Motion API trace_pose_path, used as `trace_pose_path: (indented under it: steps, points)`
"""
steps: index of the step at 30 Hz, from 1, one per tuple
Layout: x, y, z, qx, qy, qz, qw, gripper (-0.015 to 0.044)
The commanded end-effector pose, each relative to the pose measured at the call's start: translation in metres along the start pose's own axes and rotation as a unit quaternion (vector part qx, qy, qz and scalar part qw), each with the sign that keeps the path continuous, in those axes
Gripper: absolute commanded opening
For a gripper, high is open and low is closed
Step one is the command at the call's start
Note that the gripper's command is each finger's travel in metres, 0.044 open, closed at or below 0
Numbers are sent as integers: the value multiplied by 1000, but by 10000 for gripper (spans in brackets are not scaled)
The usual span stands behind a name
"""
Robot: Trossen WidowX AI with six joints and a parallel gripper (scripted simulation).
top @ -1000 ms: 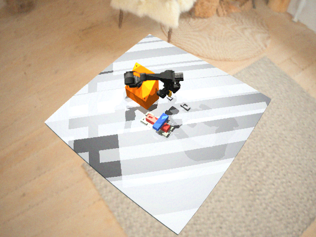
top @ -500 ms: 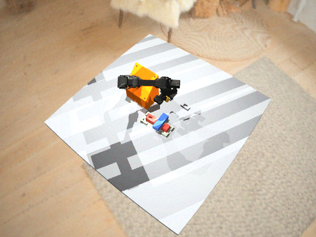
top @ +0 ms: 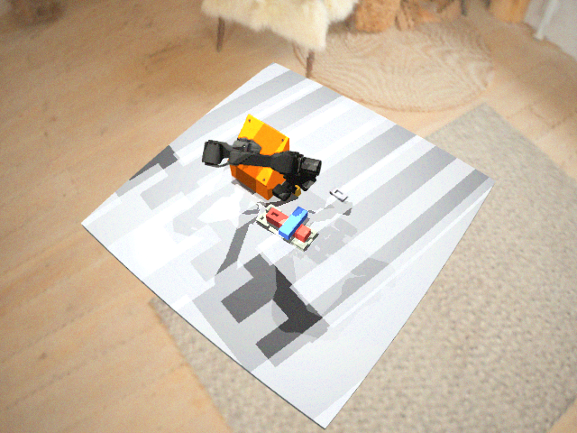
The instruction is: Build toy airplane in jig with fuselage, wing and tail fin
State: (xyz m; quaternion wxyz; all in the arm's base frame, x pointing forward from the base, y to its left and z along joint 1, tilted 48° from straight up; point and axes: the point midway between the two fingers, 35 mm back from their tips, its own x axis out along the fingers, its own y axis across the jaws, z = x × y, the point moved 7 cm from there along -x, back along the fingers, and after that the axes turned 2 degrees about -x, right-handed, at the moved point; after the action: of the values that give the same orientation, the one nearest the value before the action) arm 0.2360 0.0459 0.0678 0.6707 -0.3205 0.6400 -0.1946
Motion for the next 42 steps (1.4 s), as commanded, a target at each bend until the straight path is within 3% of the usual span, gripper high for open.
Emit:
trace_pose_path:
  steps: [1, 29, 32, 42]
  points:
    - [3, -11, -4, -5, 0, -6, 1000, 0]
    - [19, -80, -35, -23, 14, -41, 999, 0]
    - [19, -81, -35, -23, 14, -41, 999, 65]
    - [19, -81, -35, -23, 14, -41, 999, 65]
